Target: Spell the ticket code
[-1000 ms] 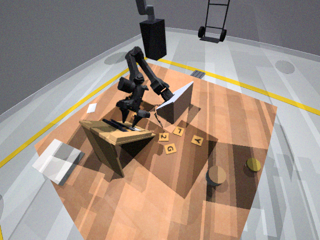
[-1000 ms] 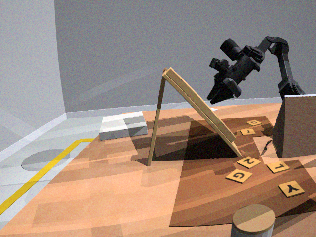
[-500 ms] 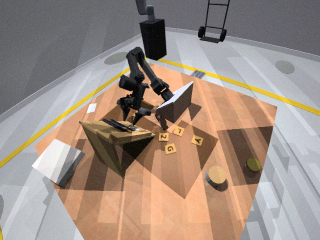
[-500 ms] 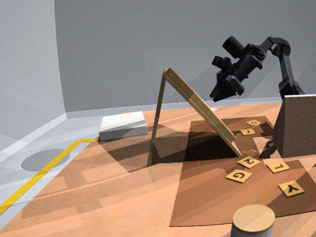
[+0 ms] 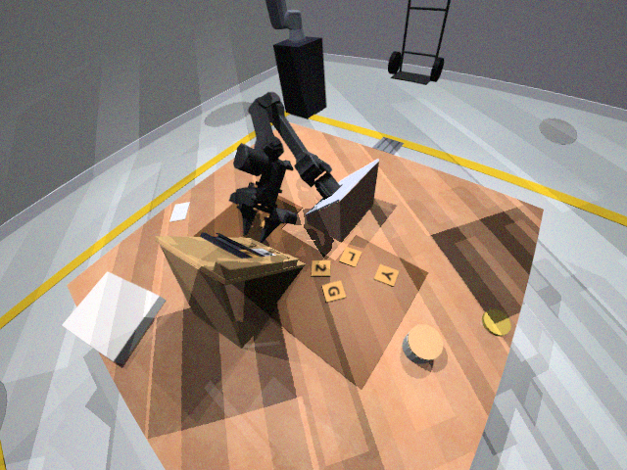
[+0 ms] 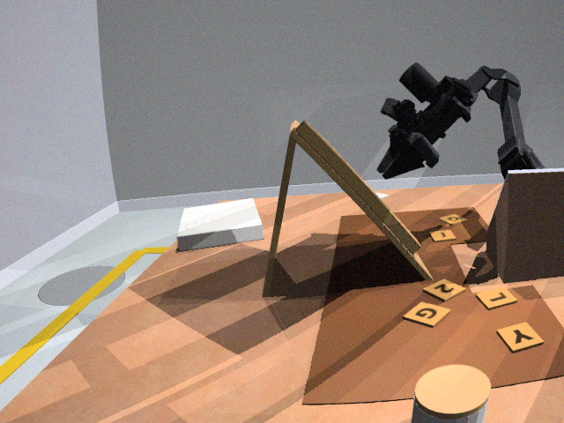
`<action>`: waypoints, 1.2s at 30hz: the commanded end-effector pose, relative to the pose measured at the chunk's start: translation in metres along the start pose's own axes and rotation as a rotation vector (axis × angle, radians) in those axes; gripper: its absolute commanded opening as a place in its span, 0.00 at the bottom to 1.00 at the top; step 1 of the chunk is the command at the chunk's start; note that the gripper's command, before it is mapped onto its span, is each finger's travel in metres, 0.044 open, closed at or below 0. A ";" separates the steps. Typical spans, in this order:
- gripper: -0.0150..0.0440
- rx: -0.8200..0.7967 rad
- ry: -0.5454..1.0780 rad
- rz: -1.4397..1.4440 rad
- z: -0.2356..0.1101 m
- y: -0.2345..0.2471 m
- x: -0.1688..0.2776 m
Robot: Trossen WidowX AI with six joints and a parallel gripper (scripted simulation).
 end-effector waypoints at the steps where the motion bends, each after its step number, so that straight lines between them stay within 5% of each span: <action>1: 0.58 0.000 0.000 0.000 0.000 0.000 0.000; 9: 0.25 0.000 0.000 0.000 0.000 0.000 0.000; 18: 0.25 -0.010 0.023 0.000 0.002 -0.001 -0.004; 36: 0.25 -0.117 0.675 0.012 0.040 -0.051 -0.072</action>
Point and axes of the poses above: the point midway between the two fingers, 35 mm back from their tips, its own z axis out along the fingers, its own y axis across the jaws, x = y × z, the point moved 9 cm from there along -z, back along the fingers, and after that the axes turned 10 degrees about -z, right-handed, at the moved point
